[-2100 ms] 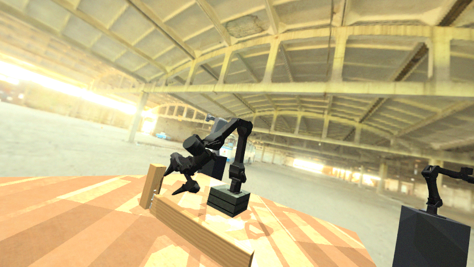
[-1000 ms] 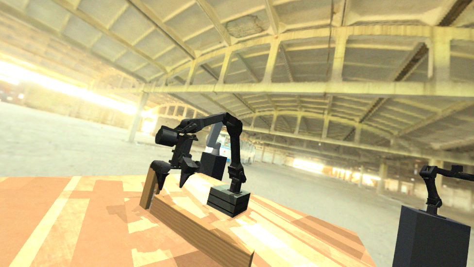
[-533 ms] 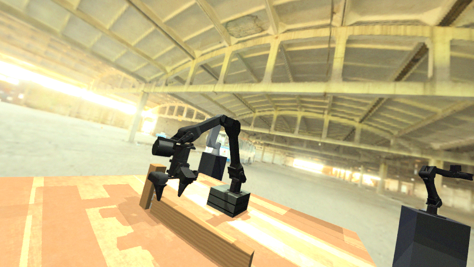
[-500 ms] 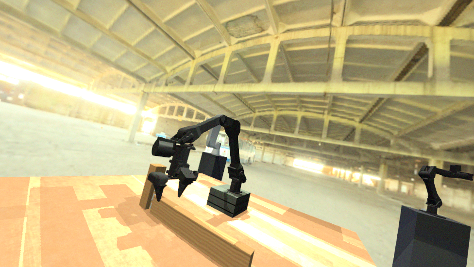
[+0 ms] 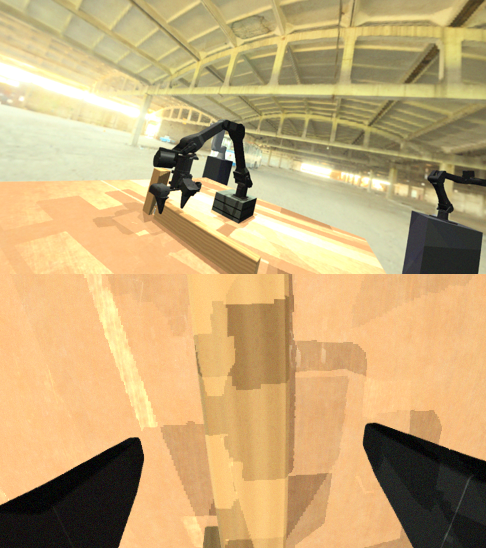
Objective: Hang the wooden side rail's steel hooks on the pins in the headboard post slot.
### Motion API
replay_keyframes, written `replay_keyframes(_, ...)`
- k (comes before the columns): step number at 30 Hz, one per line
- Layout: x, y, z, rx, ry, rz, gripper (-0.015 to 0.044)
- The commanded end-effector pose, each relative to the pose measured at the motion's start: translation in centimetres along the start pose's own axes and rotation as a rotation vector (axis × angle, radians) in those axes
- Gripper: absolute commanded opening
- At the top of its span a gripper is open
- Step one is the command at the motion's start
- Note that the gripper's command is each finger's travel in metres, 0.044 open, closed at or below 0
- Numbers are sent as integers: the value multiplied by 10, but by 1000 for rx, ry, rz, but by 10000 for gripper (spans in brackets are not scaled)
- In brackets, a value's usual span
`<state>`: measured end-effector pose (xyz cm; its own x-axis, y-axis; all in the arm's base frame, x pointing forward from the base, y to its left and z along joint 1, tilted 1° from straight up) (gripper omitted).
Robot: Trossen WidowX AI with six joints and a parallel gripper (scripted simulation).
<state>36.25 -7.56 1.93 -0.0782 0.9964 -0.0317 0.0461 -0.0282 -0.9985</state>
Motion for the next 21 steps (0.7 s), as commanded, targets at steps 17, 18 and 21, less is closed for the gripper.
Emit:
replay_keyframes(17,1,33,3,3,-6,-5,440)
replay_keyframes(18,2,34,3,3,-6,-5,440)
replay_keyframes(21,2,38,3,3,-6,-5,440)
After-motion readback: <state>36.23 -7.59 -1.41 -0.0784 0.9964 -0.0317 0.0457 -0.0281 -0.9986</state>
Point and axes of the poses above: the point midway between the two fingers, 35 mm back from their tips, its own y axis out along the fingers, its own z axis across the jaws, x = y × z, the point moved 1 cm from there along -y, back along the fingers, and after that the axes turned 1 degree about -y, right-handed, at the moved point
